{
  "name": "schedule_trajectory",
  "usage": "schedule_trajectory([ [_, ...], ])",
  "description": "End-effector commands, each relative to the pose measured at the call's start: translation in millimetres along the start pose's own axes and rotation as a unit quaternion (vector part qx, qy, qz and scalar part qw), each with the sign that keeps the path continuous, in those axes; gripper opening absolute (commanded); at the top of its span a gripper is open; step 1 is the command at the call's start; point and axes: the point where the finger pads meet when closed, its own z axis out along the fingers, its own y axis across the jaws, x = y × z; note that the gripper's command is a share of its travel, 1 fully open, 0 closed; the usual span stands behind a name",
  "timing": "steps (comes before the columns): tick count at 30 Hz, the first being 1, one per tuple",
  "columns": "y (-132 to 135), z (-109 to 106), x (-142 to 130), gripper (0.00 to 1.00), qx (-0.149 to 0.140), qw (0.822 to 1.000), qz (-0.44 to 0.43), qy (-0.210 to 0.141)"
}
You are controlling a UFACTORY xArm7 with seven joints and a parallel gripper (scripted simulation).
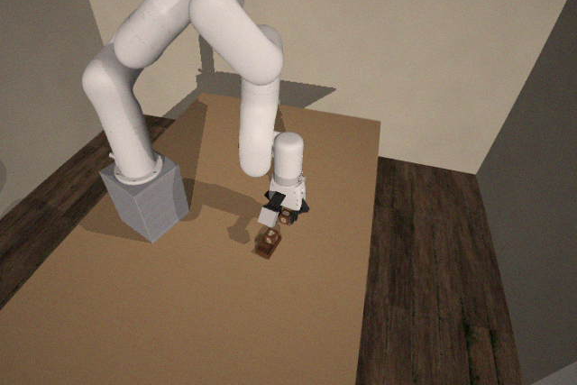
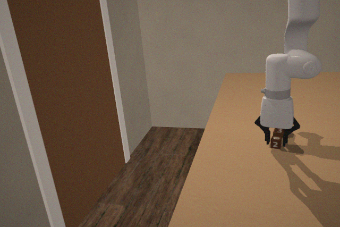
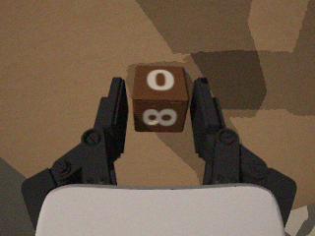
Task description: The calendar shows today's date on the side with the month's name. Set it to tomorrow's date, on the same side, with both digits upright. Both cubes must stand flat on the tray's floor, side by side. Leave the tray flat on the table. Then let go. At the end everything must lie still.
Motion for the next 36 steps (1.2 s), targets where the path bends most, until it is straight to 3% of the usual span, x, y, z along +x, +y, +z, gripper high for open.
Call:
schedule_trajectory([
  [1,-1.3,-0.9,-0.6,0.49,0.001,1.000,0.000,-0.001],
  [23,-1.3,-0.9,-0.6,0.49,0.001,1.000,0.000,-0.001],
  [24,-1.3,-0.9,-0.6,0.29,0.001,1.000,0.000,-0.001],
  [36,-1.3,-0.9,-0.6,0.29,0.001,1.000,0.000,-0.001],
])
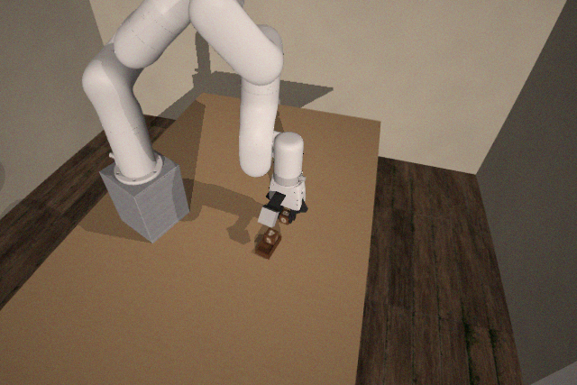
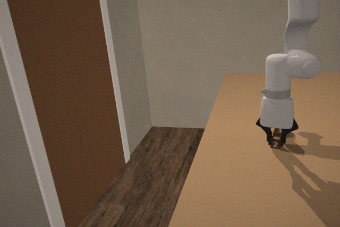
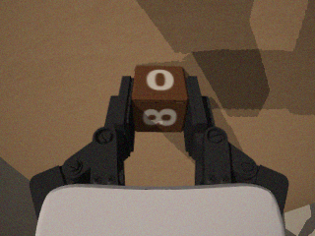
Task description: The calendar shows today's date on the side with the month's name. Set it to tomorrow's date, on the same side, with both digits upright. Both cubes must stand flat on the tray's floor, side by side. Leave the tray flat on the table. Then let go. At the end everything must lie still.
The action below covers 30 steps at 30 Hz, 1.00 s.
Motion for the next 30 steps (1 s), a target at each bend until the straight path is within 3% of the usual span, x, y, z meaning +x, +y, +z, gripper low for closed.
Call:
schedule_trajectory([
  [1,-1,-1,-1,0.29,0.001,1.000,0.000,-0.001],
  [23,-1,-1,-1,0.29,0.001,1.000,0.000,-0.001],
  [30,-1,-29,-1,0.29,0.001,1.000,0.000,-0.001],
])
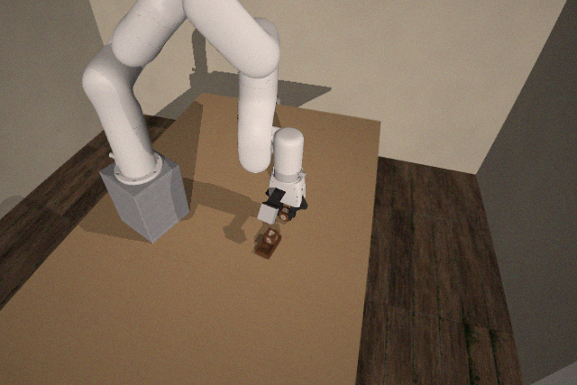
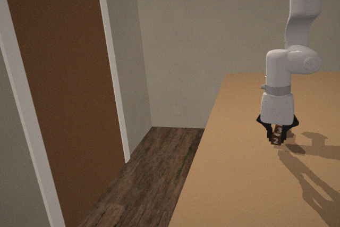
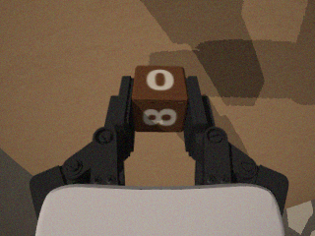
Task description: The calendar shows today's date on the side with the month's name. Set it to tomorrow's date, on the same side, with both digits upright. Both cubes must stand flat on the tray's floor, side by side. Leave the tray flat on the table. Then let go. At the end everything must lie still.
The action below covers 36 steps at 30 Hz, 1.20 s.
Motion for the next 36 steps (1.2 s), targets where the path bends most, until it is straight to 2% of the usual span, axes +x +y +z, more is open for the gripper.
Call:
schedule_trajectory([
  [1,-2,-15,-1,0.29,0.003,1.000,0.000,-0.001],
  [2,-2,-15,-1,0.29,0.003,1.000,0.000,-0.001],
  [9,-2,-66,-1,0.29,0.003,1.000,0.000,-0.001],
  [13,-2,-84,-1,0.29,0.003,1.000,0.000,-0.001],
  [26,-2,-88,1,0.29,0.002,1.000,0.000,-0.001],
  [27,-3,-88,9,0.29,0.002,1.000,0.001,-0.001],
  [29,-6,-91,51,0.29,0.002,1.000,0.003,-0.001],
  [30,-6,-91,51,0.29,0.002,1.000,0.003,-0.001],
  [31,-6,-94,78,0.29,0.002,1.000,0.005,-0.002],
  [32,-6,-94,78,0.29,0.002,1.000,0.005,-0.002],
  [34,-1,-97,117,0.29,0.002,1.000,0.008,-0.001],
  [36,-1,-97,117,0.29,0.002,1.000,0.008,-0.001],
])
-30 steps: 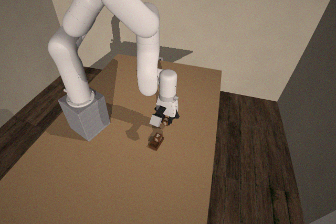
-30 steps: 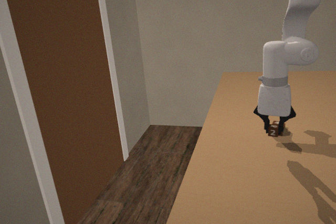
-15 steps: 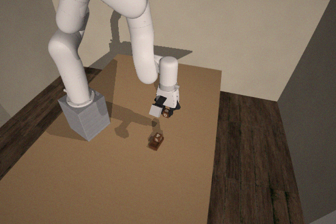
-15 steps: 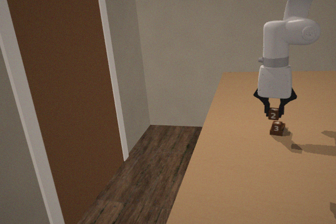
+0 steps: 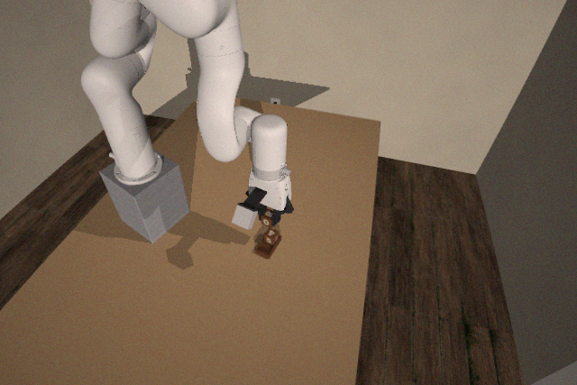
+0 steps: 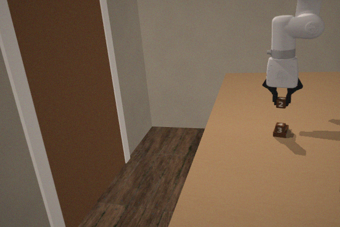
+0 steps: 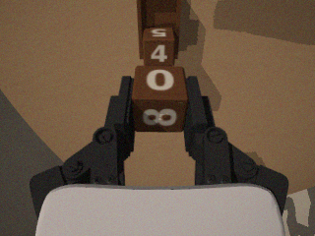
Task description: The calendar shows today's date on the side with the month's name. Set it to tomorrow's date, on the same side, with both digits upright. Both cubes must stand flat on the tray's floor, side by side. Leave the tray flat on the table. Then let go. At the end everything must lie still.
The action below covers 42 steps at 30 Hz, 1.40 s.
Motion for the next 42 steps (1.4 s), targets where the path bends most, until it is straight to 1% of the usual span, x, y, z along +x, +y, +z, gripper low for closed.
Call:
schedule_trajectory([
  [1,-1,-5,22,0.29,0.001,1.000,-0.003,-0.012],
  [17,-1,-4,23,0.29,0.001,1.000,-0.003,-0.012],
  [20,-1,-2,23,0.29,0.001,1.000,-0.003,-0.012],
  [25,-1,8,23,0.29,0.001,1.000,-0.003,-0.012],
  [32,-1,30,22,0.29,0.001,1.000,-0.003,-0.012],
  [34,-1,30,22,0.29,0.001,1.000,-0.003,-0.012],
  [42,-1,52,22,0.29,0.001,1.000,-0.003,-0.012],
])
